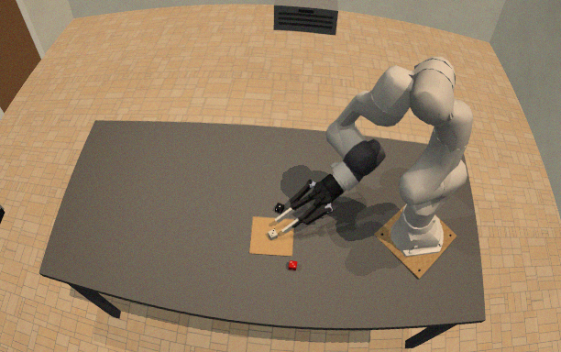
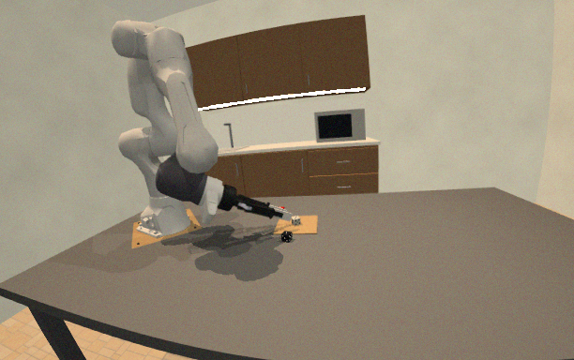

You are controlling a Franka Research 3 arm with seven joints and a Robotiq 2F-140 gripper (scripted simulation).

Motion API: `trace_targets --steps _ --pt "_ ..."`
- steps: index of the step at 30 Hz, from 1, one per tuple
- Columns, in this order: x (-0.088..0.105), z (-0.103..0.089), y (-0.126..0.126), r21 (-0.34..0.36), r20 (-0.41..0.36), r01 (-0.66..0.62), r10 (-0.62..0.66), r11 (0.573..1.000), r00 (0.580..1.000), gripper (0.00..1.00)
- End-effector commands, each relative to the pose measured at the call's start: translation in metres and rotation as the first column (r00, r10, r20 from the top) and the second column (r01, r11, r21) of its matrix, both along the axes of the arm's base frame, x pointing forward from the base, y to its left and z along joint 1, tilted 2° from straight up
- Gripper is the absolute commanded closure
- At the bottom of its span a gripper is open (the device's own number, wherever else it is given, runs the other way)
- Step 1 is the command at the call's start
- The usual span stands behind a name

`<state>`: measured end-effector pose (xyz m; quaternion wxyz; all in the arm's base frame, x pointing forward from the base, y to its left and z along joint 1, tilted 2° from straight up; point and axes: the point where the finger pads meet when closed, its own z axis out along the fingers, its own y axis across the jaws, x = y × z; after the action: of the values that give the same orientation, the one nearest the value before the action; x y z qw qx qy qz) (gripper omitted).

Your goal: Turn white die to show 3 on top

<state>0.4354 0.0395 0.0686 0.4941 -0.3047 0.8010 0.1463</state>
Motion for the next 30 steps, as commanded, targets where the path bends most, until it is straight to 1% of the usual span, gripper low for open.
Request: trace_targets --steps 1,10,13,23,26,29,30 --pt "0.000 0.008 0.003 0.024 -0.009 0.007 -0.007 1.000 1.000 0.75" --pt "-0.001 0.046 0.004 0.024 -0.009 0.007 -0.007 1.000 1.000 0.75" --pt "-0.001 0.055 0.004 0.024 -0.009 0.007 -0.007 1.000 1.000 0.75" --pt "-0.001 0.059 0.006 0.028 -0.017 -0.001 0.002 1.000 1.000 0.75" --pt "-0.001 0.061 0.018 0.050 -0.061 -0.050 0.053 0.998 0.997 0.75" --pt "-0.003 0.063 0.038 0.079 -0.155 -0.132 0.143 0.988 0.977 0.75" --pt "-0.003 0.064 0.040 0.082 -0.168 -0.141 0.153 0.987 0.974 0.75"
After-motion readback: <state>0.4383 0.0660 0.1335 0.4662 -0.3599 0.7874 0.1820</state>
